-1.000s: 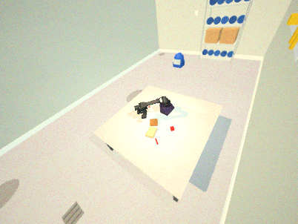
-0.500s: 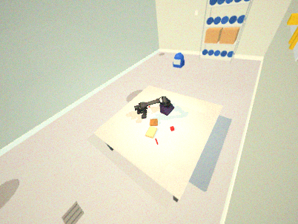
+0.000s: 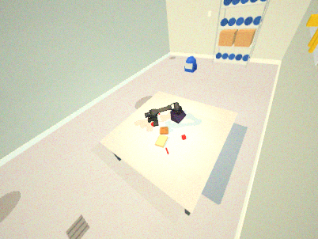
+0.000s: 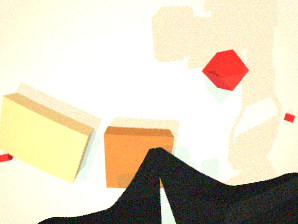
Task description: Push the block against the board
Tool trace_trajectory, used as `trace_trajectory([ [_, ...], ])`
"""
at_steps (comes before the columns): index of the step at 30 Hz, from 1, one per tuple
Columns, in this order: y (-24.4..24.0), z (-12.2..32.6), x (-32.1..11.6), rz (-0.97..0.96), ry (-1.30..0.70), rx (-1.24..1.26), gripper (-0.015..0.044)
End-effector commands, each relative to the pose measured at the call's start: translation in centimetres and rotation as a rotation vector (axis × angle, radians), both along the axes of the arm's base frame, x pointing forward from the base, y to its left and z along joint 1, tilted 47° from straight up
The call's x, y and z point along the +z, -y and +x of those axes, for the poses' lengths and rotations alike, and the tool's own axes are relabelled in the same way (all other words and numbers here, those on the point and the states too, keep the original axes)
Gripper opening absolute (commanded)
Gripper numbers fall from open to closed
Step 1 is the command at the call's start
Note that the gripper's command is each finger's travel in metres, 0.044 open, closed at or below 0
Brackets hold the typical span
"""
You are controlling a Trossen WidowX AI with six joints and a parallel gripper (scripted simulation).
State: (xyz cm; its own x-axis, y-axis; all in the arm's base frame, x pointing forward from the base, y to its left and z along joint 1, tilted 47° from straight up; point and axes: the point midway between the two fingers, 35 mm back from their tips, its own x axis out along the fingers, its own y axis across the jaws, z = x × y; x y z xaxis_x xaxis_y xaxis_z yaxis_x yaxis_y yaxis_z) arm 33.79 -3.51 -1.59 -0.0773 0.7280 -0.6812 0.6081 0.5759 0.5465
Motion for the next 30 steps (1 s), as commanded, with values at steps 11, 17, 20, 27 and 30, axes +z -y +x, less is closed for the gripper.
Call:
trace_trajectory([
  [11, -2.1, -4.2, -0.1, 0.037, 0.352, 0.329, 0.0000],
  [17, -3.1, -6.2, -0.2, 0.053, 0.501, 0.469, 0.0000],
  [20, -3.6, -7.2, -0.2, 0.061, 0.575, 0.539, 0.0000],
  [27, -4.7, -9.7, -0.4, 0.080, 0.749, 0.703, 0.0000],
  [30, -5.2, -10.8, -0.5, 0.089, 0.823, 0.773, 0.0000],
])
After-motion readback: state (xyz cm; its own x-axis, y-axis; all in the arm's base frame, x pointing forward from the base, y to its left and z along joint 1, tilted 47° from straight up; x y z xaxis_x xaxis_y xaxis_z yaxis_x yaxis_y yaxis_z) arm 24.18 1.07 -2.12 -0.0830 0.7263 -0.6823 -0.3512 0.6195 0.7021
